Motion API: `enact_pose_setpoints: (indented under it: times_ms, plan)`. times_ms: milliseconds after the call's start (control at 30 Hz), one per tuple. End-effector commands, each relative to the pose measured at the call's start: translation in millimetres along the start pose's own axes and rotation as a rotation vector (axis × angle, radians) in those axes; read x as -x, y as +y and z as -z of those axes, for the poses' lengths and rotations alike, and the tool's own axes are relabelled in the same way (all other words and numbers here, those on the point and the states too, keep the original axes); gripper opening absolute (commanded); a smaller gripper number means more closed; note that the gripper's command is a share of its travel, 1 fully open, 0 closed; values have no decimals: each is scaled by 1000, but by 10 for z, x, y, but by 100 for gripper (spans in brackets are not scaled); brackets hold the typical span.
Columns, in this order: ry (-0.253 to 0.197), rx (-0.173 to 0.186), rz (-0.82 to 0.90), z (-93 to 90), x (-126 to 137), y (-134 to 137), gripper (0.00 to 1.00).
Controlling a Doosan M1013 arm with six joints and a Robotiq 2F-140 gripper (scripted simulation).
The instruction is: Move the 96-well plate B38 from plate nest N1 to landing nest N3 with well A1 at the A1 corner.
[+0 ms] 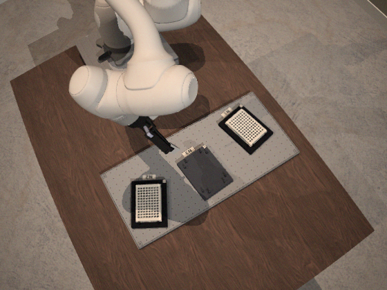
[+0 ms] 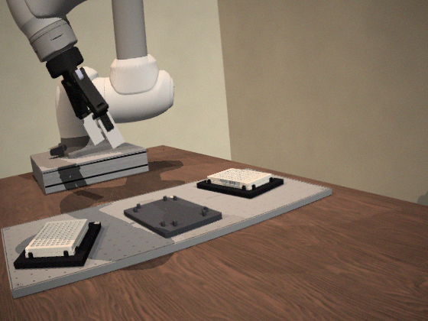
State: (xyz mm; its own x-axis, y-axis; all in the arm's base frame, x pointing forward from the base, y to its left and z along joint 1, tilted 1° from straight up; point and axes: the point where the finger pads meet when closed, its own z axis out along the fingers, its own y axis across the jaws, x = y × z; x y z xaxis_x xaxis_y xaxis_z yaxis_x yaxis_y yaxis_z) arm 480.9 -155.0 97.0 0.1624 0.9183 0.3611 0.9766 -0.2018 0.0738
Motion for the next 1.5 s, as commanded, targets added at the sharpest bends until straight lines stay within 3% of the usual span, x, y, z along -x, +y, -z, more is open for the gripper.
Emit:
enact_pose_setpoints:
  times_ms: [0, 100, 400, 767, 1100, 1233, 1467]
  plan:
    - [-37, -33, -112, -130, -111, 78, 100]
    - [-37, -33, -112, -130, -111, 78, 100]
    - [-117, -65, -357, -399, -433, 217, 100]
    - [-179, -64, -529, -594, -688, 312, 100]
    - [-262, -27, -763, -870, -1081, 431, 100]
    - [-262, -27, -763, -870, -1081, 431, 100]
    - [-310, 21, -926, -1072, -1394, 501, 100]
